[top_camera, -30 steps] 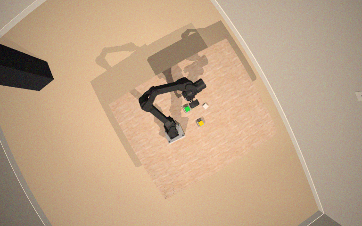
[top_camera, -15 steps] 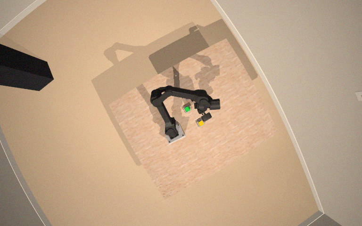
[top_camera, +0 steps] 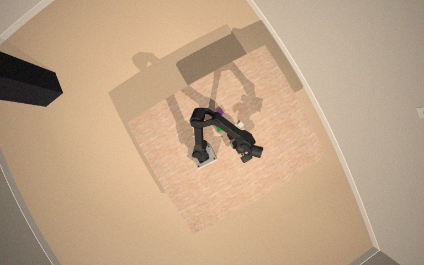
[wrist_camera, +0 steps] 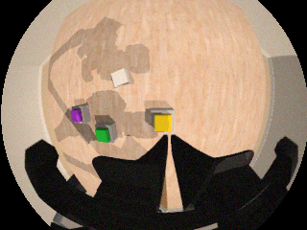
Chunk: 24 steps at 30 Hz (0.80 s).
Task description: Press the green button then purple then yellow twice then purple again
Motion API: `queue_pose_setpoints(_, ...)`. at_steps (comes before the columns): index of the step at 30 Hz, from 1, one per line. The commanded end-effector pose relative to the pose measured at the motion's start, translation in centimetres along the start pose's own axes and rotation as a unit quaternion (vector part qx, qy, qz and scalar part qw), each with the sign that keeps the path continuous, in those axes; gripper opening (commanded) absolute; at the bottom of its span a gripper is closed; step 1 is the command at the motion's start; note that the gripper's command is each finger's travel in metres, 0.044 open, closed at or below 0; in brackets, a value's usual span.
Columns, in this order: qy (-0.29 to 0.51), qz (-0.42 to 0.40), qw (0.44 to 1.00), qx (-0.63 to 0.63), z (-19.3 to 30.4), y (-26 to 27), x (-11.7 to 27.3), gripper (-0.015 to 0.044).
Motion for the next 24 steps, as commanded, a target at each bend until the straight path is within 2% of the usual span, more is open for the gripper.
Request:
queue_pose_setpoints(1, 0.01, -0.01, 1.0, -0.004, 0.6, 0.3, -4.1, 0.002)
queue_pose_setpoints(24, 0.01, -0.011, 1.0, -0.004, 0.7, 0.4, -7.3, 0.002)
Point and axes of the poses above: the point midway between the two fingers, 35 mm back from their tips, its own x axis back along the fingers, its own y axis across the jaws, z = x × y, the point moved 3 cm from there along x, back along the fingers, and after that the axes turned 6 degrees about -x, right-handed, at the moved point
